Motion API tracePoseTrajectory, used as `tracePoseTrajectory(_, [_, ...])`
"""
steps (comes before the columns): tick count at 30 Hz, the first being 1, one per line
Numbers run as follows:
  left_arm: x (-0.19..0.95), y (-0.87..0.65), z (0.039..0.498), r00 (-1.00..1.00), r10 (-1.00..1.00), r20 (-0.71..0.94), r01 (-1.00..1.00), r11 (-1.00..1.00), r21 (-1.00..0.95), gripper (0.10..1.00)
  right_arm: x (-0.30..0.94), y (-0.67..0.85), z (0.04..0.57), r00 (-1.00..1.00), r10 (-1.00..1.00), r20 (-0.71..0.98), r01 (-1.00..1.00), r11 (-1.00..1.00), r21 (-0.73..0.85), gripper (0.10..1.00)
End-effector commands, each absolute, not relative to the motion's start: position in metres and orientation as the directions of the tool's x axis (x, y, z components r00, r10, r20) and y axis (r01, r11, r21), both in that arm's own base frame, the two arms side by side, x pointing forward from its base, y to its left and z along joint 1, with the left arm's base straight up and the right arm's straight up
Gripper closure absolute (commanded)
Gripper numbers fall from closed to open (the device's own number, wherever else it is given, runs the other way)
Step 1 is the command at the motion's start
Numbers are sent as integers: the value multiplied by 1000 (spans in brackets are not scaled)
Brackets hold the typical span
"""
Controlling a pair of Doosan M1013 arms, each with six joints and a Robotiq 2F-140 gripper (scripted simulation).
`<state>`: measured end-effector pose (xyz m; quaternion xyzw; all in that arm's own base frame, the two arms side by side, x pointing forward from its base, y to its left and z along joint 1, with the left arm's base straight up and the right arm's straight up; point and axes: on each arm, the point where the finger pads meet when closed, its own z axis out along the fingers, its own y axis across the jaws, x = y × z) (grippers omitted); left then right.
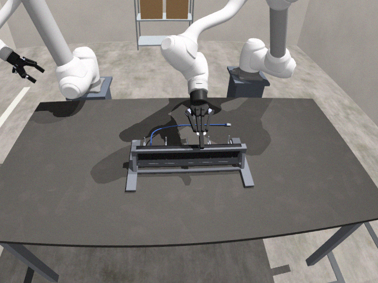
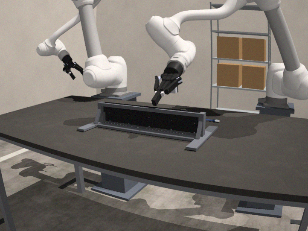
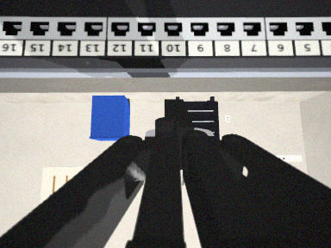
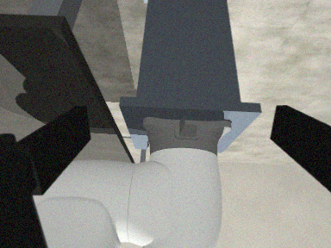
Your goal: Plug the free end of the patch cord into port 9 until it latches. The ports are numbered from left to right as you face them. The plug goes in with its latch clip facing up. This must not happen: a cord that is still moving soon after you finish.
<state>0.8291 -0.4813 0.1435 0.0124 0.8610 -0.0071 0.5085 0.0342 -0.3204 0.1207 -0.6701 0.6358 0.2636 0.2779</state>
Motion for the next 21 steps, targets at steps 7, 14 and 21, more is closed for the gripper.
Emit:
tracePoseTrajectory(7, [869,-484,124,-481,13,-877,29,1000,-1,999,34,-321,121,53,-706,-706,-999,-37,-38,98])
tracePoseTrajectory(14, [873,-484,122,-481,13,-877,29,1000,-1,999,34,-321,121,53,-706,-706,-999,-37,-38,98])
tracePoseTrajectory(21, [873,-484,122,-481,13,-877,29,1000,-1,999,34,-321,121,53,-706,-706,-999,-37,-38,98])
